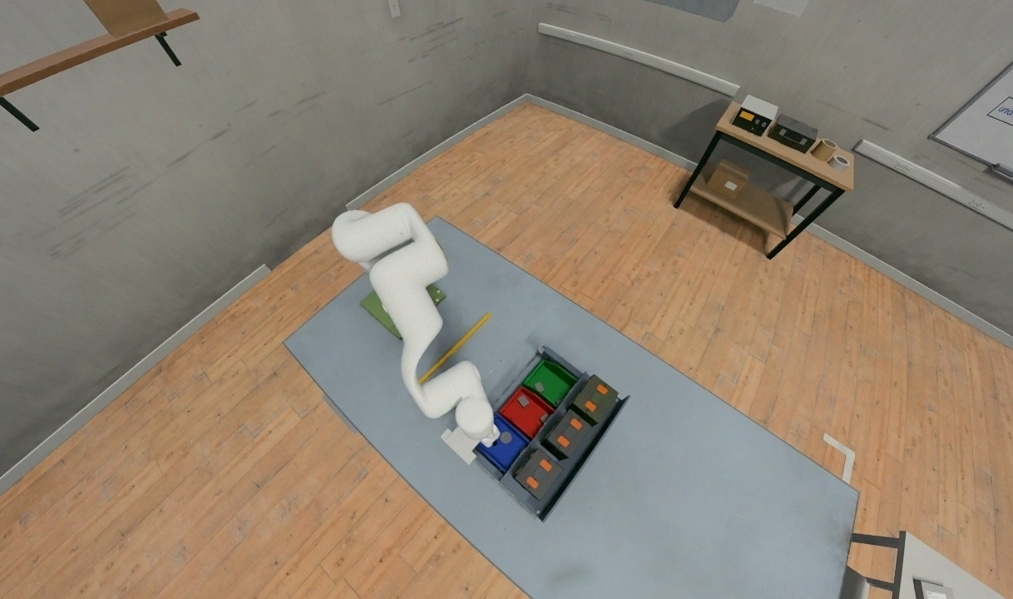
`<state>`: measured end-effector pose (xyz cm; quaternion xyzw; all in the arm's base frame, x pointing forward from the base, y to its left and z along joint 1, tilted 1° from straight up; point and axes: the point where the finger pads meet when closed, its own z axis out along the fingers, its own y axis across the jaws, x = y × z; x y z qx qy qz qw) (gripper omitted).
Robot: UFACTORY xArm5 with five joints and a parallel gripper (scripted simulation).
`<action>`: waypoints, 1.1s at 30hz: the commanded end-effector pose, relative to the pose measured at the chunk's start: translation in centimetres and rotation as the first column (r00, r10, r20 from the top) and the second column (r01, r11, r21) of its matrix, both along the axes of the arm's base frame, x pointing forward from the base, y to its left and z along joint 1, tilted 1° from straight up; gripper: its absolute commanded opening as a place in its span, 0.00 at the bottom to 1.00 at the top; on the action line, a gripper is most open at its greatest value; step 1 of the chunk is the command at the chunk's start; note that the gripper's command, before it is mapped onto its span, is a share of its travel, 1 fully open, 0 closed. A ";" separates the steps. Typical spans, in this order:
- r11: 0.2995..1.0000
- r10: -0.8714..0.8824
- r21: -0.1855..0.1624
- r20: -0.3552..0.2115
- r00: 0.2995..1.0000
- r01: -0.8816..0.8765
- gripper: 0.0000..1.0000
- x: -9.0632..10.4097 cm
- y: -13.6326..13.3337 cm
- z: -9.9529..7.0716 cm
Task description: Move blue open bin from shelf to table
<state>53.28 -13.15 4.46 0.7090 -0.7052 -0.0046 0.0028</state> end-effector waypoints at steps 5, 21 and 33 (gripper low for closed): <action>1.000 0.000 0.008 0.007 1.000 0.000 0.00 0.2 0.0 0.5; 1.000 0.000 0.008 0.007 1.000 0.000 0.00 0.2 0.0 0.9; 1.000 0.000 0.008 0.007 1.000 0.000 0.00 -1.1 -0.1 0.9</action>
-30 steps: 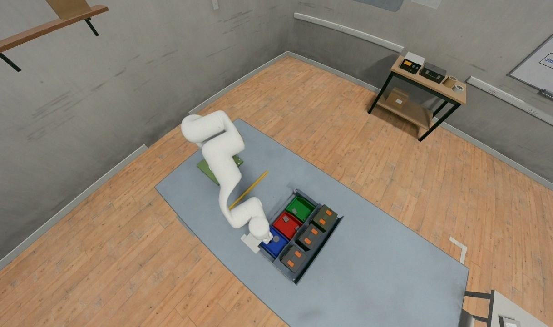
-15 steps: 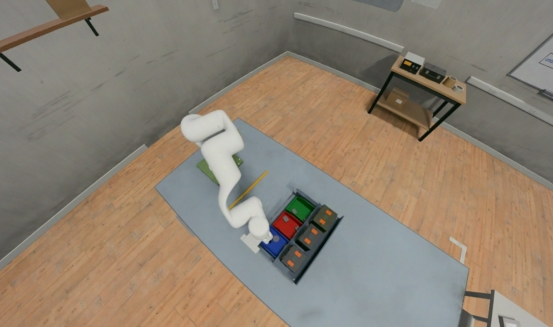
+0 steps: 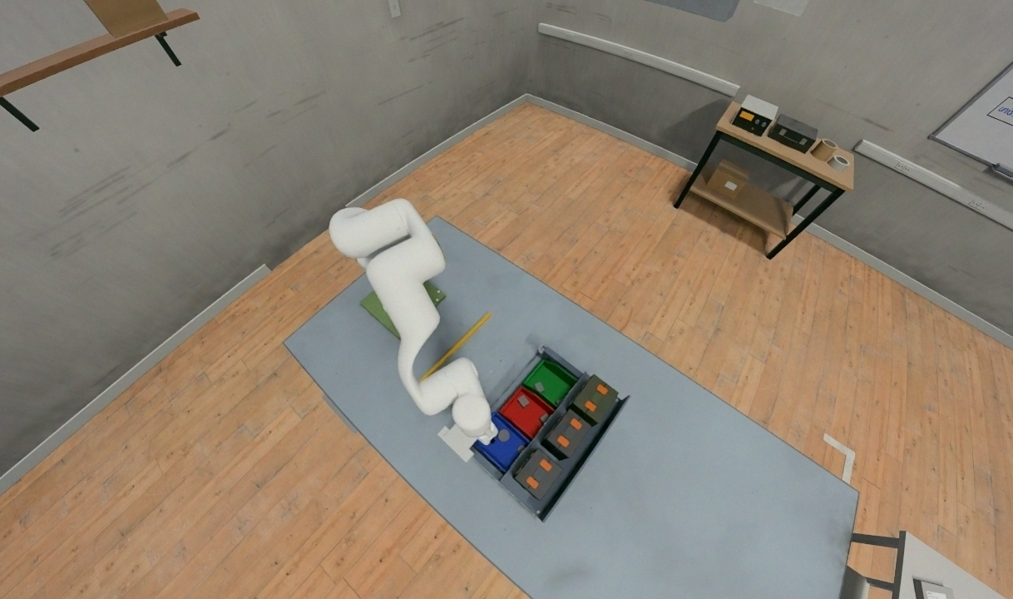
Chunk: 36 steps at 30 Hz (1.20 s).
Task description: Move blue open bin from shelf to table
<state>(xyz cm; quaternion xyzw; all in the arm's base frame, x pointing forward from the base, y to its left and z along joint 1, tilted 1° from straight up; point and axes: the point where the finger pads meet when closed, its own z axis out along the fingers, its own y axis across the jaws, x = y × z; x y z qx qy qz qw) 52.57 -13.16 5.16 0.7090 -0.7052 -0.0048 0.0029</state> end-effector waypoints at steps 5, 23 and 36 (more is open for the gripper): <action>1.000 0.000 0.008 0.007 1.000 0.000 0.00 -1.2 0.0 0.2; 1.000 0.000 0.008 0.007 1.000 0.000 0.00 -4.2 -0.1 0.2; 1.000 0.000 0.008 0.007 1.000 0.000 0.00 -6.2 -0.1 0.2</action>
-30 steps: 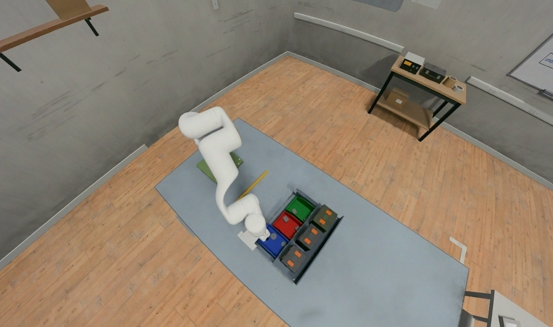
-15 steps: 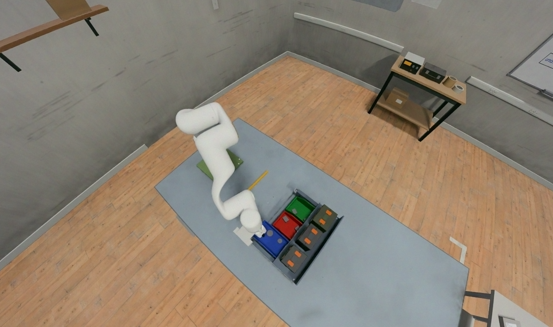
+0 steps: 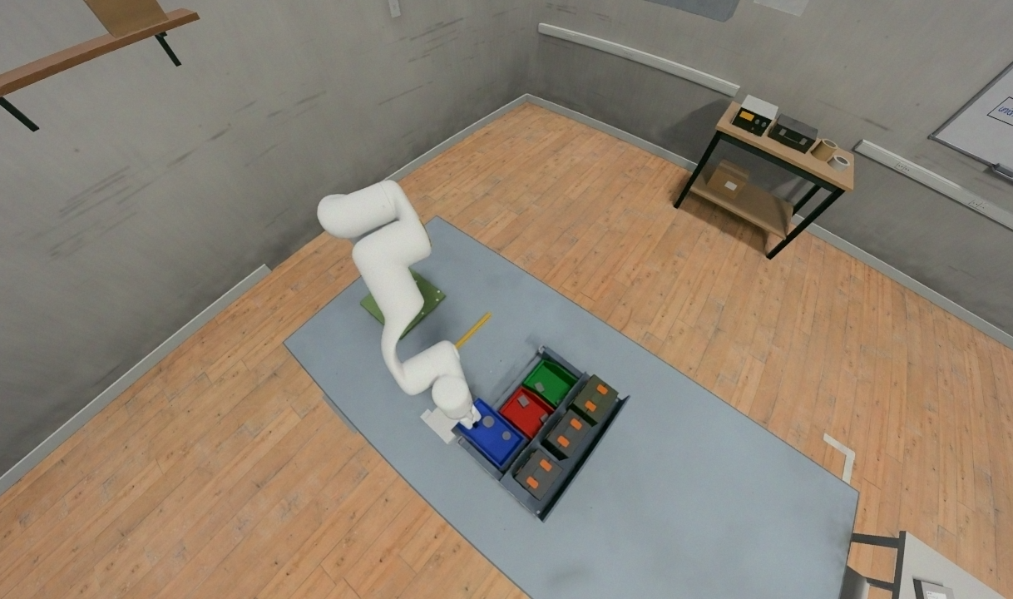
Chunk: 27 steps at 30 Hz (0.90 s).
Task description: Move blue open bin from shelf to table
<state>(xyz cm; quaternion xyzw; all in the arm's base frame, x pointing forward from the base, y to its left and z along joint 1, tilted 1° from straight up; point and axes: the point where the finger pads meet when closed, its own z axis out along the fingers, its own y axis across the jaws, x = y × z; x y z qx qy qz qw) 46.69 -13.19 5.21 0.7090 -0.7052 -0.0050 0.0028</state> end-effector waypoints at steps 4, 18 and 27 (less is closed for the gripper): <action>1.000 0.000 0.008 0.007 1.000 0.000 0.00 -1.0 0.0 0.2; 1.000 0.000 0.008 0.007 1.000 0.000 0.00 -3.2 -0.1 0.2; 1.000 0.000 0.008 0.006 1.000 0.000 0.00 -4.6 -0.1 0.2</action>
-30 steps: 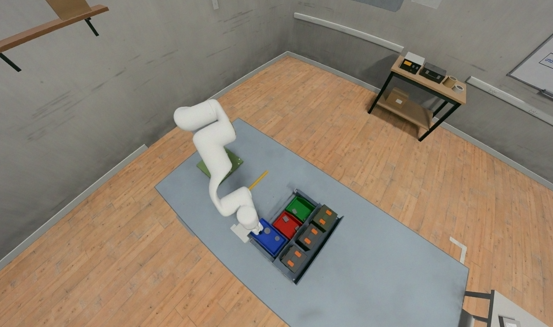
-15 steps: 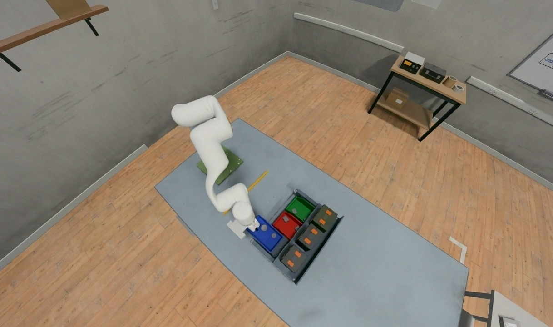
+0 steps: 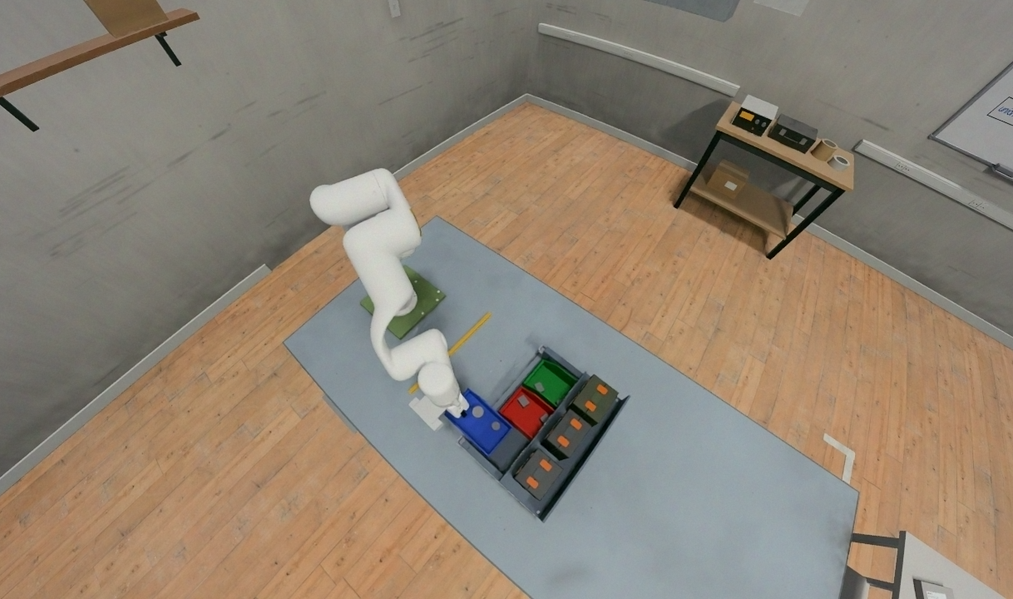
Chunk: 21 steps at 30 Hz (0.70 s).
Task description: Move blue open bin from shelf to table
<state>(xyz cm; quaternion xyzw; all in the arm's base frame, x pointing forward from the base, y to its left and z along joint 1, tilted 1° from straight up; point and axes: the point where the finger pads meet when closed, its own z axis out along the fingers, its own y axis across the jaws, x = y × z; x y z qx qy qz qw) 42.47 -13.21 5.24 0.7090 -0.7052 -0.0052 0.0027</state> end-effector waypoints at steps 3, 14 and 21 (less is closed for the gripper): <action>1.000 0.000 0.007 0.007 1.000 0.000 0.00 -0.9 0.0 0.2; 1.000 0.000 0.007 0.007 1.000 0.000 0.00 -2.6 -0.1 0.2; 1.000 0.000 0.007 0.007 1.000 0.000 0.00 -2.9 -0.1 0.1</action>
